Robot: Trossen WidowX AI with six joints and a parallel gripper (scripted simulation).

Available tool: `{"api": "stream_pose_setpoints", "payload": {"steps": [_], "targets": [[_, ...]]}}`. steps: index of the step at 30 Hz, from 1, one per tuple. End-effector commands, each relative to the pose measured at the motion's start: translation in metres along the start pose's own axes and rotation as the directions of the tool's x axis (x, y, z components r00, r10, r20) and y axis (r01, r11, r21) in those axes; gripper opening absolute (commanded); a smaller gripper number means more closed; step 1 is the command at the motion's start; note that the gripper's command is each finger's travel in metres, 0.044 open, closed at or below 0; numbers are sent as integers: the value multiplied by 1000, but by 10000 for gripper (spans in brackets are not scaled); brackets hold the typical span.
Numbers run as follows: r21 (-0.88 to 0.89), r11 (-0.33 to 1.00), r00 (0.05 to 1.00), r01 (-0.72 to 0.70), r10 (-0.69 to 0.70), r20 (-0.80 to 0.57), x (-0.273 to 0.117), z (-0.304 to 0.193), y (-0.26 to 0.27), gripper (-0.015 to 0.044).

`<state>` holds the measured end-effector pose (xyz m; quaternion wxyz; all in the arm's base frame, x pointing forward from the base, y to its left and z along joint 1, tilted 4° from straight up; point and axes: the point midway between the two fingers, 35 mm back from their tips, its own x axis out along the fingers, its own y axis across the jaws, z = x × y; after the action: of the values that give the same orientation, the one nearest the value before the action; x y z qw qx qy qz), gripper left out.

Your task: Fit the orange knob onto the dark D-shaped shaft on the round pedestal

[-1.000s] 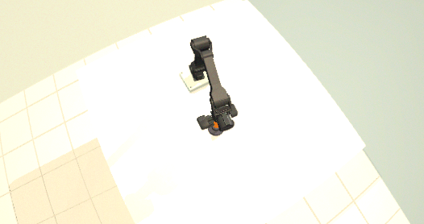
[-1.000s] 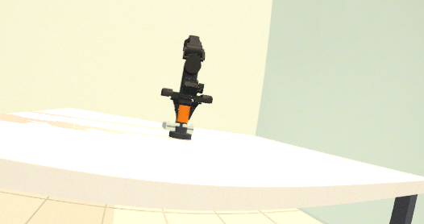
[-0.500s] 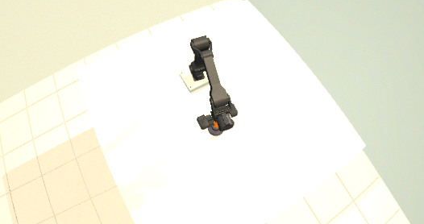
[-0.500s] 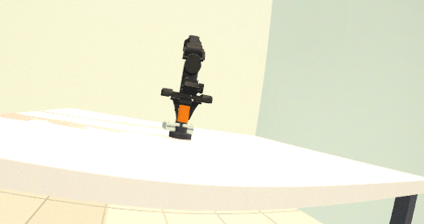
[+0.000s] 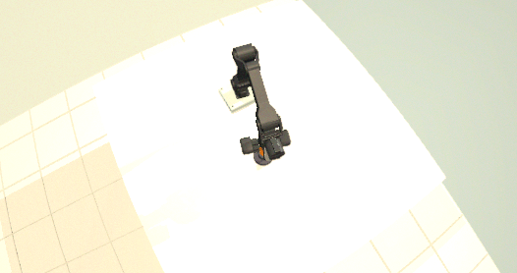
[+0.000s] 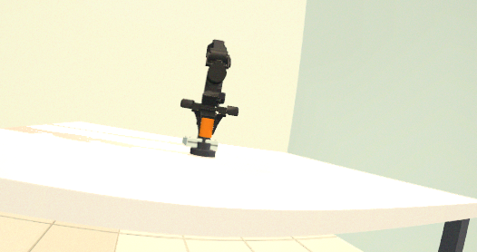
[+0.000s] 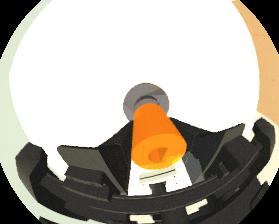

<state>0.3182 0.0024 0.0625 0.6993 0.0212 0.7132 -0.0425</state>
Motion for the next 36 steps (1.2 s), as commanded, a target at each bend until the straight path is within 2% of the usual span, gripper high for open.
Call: {"api": "stream_pose_setpoints", "payload": {"steps": [1,21,28,36], "targets": [[12,1000,1000,2,-3,2,0,0,0,0],[12,1000,1000,3,-3,2,-3,0,-1,0],[209,978,1000,2,-2,2,-2,1,0,0],[220,976,1000,2,-3,2,0,0,0,0]]}}
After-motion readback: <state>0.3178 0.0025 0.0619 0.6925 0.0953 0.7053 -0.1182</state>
